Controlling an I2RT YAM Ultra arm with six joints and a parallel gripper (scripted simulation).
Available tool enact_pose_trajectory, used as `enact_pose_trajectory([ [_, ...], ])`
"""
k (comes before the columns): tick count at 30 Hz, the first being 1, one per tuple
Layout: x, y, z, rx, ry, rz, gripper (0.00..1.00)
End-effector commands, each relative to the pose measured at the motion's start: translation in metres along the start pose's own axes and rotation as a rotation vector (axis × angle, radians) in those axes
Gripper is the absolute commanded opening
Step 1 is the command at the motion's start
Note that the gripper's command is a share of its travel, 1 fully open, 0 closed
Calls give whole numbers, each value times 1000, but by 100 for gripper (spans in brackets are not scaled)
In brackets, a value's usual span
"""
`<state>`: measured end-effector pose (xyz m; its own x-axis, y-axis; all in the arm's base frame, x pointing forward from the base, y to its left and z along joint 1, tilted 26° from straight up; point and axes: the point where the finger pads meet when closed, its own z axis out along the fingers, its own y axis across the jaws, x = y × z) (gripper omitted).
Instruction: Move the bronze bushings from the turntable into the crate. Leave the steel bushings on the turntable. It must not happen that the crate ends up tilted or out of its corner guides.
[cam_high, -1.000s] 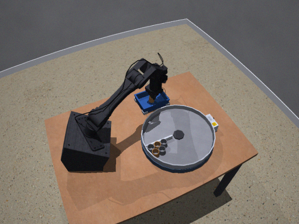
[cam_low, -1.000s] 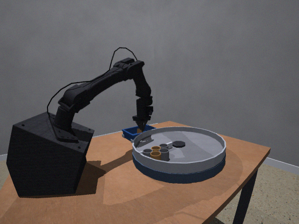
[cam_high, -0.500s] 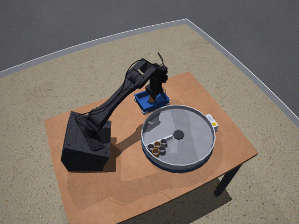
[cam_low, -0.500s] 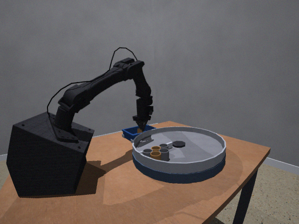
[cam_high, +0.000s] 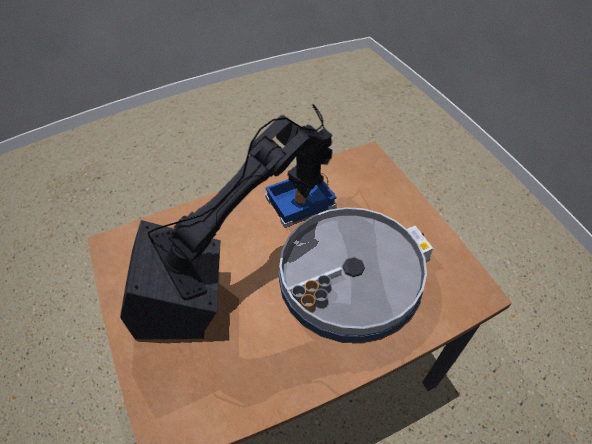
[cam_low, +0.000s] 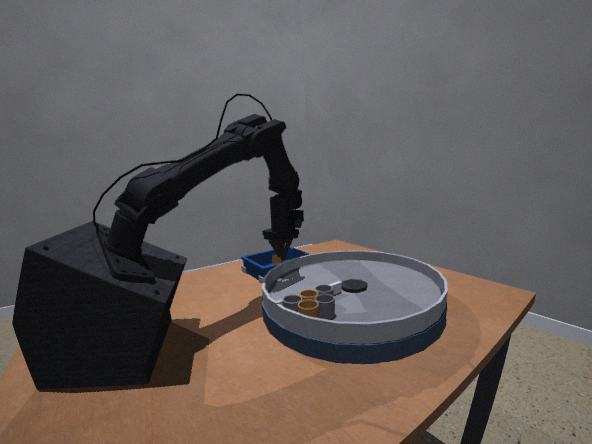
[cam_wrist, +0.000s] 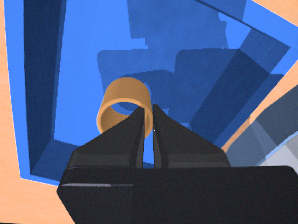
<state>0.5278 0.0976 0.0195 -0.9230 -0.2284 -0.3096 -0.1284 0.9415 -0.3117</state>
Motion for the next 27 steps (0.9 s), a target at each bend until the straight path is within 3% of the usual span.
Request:
enact_pose_trajectory([
  [1,-15,0,-17,-10,-56,4,0],
  [27,-6,0,-11,-8,-33,-4,0],
])
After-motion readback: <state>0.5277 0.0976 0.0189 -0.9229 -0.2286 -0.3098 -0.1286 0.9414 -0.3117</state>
